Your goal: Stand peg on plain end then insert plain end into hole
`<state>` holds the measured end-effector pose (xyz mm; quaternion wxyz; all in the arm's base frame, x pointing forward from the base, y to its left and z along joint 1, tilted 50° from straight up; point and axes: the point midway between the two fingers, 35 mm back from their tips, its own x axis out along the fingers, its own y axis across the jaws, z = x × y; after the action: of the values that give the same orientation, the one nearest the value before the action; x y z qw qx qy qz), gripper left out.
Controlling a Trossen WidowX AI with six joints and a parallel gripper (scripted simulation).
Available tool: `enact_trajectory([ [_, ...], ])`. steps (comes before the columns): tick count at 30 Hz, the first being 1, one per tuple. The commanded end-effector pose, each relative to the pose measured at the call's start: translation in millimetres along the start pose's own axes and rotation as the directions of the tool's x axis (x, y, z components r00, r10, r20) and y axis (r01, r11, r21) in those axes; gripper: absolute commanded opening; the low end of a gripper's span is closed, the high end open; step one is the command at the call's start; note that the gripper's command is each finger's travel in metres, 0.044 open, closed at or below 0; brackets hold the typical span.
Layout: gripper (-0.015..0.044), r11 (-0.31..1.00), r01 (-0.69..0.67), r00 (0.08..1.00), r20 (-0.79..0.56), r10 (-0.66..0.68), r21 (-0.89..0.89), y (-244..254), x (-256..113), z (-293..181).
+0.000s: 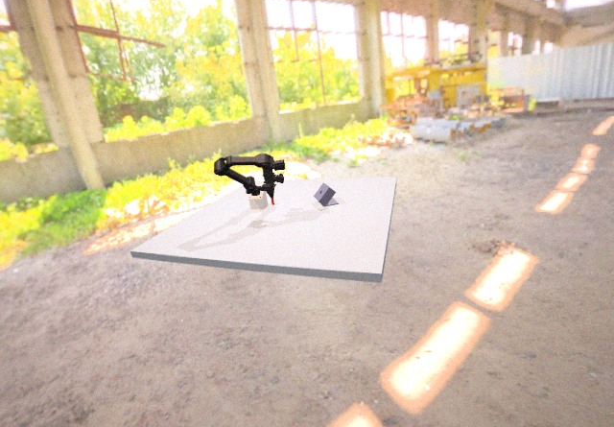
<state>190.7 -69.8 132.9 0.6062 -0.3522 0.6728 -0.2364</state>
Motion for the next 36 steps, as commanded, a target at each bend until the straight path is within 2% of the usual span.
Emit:
enact_trajectory([
  [1,0.0,1.0,-0.006,1.0,-0.003,0.006,-0.007,3,-2,2],
  [36,0.0,0.984,-0.068,0.978,0.183,0.098,-0.163,45,2,51],
])
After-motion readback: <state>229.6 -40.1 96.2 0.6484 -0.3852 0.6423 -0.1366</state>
